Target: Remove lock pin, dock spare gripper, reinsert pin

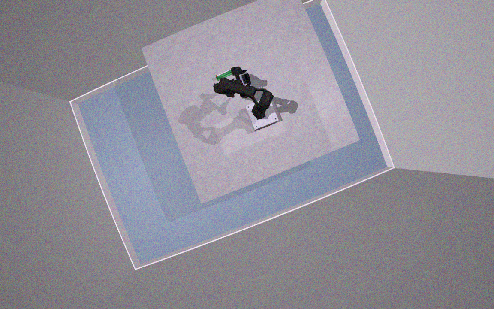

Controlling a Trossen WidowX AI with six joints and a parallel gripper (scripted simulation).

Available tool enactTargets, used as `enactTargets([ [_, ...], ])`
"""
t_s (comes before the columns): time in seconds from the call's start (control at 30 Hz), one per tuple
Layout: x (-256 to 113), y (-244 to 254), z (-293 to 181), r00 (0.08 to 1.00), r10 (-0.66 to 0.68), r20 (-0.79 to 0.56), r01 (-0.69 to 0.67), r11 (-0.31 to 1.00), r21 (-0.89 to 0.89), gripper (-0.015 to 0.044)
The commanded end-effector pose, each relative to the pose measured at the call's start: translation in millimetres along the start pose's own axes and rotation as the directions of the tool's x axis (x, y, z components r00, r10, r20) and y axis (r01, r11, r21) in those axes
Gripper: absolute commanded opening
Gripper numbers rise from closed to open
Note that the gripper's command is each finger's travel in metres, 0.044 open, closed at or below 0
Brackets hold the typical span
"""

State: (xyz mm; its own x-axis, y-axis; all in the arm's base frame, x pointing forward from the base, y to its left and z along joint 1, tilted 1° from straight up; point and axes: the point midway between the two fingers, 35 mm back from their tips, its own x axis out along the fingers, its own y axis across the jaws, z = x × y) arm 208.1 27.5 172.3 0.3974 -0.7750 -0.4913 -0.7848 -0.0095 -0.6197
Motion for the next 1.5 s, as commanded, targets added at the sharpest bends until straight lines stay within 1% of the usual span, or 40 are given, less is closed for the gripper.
enactTargets([
  [0.0,-33.3,-5.2,29.5,0.994,-0.024,0.107,0.023,1.000,0.007,0.0309],
  [0.1,-75.4,-3.3,58.8,0.973,-0.041,0.227,0.041,0.999,0.008,0.0230],
  [0.17,-93.8,-0.1,69.6,0.960,-0.045,0.275,0.045,0.999,0.005,0.0180],
  [0.4,-96.9,-7.1,72.4,0.959,-0.046,0.281,0.046,0.999,0.006,0.0180],
  [0.47,-95.5,-8.5,75.5,0.960,-0.025,0.278,0.029,1.000,-0.009,0.0180],
  [0.53,-90.7,-13.1,84.8,0.962,0.037,0.271,-0.024,0.998,-0.051,0.0180],
  [0.63,-74.8,-27.5,110.8,0.943,0.194,0.269,-0.156,0.975,-0.155,0.0180],
  [0.73,-49.9,-47.4,140.5,0.889,0.349,0.297,-0.276,0.925,-0.261,0.0180],
  [0.8,-28.8,-60.7,155.8,0.842,0.431,0.323,-0.325,0.885,-0.335,0.0180],
  [0.87,-10.1,-71.7,166.7,0.801,0.486,0.351,-0.348,0.854,-0.388,0.0180],
  [1.07,42.1,-98.6,187.4,0.692,0.573,0.439,-0.348,0.797,-0.493,0.0180],
  [1.13,37.4,-96.8,191.1,0.686,0.576,0.444,-0.347,0.796,-0.497,0.0180],
  [1.47,41.3,-93.1,196.3,0.686,0.576,0.444,-0.347,0.796,-0.497,0.0180],
])
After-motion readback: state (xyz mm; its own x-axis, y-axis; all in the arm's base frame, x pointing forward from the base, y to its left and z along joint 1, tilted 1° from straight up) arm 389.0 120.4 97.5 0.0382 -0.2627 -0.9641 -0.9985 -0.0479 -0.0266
